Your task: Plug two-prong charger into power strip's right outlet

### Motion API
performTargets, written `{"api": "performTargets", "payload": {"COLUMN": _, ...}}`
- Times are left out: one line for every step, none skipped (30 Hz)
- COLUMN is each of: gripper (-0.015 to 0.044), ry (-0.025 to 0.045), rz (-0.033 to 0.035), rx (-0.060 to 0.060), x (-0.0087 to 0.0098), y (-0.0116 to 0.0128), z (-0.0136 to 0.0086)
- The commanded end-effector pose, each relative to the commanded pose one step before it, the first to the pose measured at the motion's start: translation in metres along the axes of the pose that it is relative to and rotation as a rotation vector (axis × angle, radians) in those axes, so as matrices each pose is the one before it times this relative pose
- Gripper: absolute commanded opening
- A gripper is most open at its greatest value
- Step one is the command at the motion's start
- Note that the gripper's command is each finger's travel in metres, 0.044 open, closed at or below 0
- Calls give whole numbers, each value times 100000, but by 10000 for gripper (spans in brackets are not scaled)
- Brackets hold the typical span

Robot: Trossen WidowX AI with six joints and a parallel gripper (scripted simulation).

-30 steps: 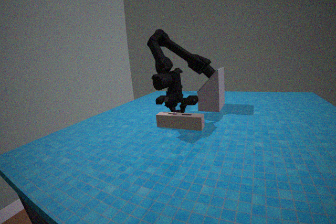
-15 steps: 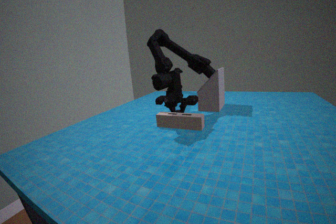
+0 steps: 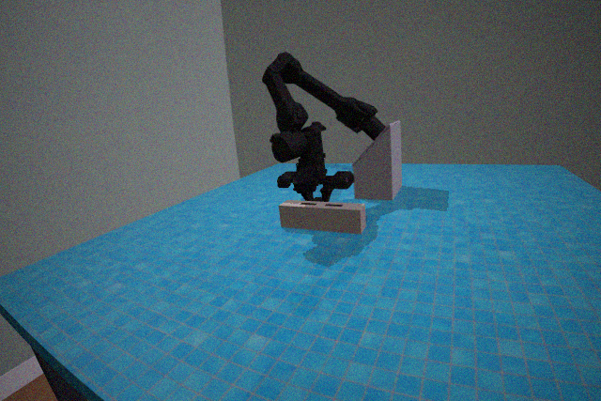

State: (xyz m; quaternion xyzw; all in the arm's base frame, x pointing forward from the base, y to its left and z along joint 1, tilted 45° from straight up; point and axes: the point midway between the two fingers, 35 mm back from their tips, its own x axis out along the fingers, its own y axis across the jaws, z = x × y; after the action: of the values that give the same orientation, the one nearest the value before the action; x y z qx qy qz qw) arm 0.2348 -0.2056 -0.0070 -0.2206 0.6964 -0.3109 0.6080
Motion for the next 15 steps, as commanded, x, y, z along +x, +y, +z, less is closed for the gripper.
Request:
{"api": "performTargets", "payload": {"gripper": 0, "ry": -76, "rz": -537, "rx": 441, "x": -66, "y": -140, "z": 249}}
{"api": "performTargets", "payload": {"gripper": 0, "ry": -1, "rz": 0, "rx": 1, "x": -5, "y": 0, "z": 31}}
{"api": "performTargets", "payload": {"gripper": 0, "ry": -1, "rz": 0, "rx": 1, "x": -6, "y": 0, "z": 32}}
{"api": "performTargets", "payload": {"gripper": 0, "ry": -1, "rz": 0, "rx": 1, "x": -6, "y": 0, "z": 32}}
{"api": "performTargets", "payload": {"gripper": 0, "ry": -1, "rz": 0, "rx": 1, "x": -6, "y": 0, "z": 31}}
{"api": "performTargets", "payload": {"gripper": 0, "ry": -1, "rz": 0, "rx": 1, "x": -6, "y": -1, "z": 31}}
{"api": "performTargets", "payload": {"gripper": 0, "ry": -1, "rz": 0, "rx": 1, "x": -6, "y": -1, "z": 30}}
{"api": "performTargets", "payload": {"gripper": 0, "ry": -1, "rz": 0, "rx": 1, "x": -6, "y": -1, "z": 30}}
{"api": "performTargets", "payload": {"gripper": 0, "ry": -1, "rz": 0, "rx": 1, "x": -6, "y": 0, "z": 30}}
{"api": "performTargets", "payload": {"gripper": 0, "ry": -1, "rz": 0, "rx": 1, "x": -5, "y": -1, "z": 28}}
{"api": "performTargets", "payload": {"gripper": 0, "ry": -1, "rz": 0, "rx": 1, "x": -5, "y": -3, "z": 28}}
{"api": "performTargets", "payload": {"gripper": 0, "ry": -1, "rz": 0, "rx": 1, "x": -3, "y": -2, "z": 18}}
{"api": "performTargets", "payload": {"gripper": 0, "ry": -1, "rz": 0, "rx": 1, "x": 1, "y": -6, "z": 15}}
{"api": "performTargets", "payload": {"gripper": 0, "ry": 0, "rz": 0, "rx": 0, "x": 1, "y": -2, "z": 6}}
{"api": "performTargets", "payload": {"gripper": 0, "ry": 0, "rz": 0, "rx": 0, "x": -1, "y": 0, "z": 11}}
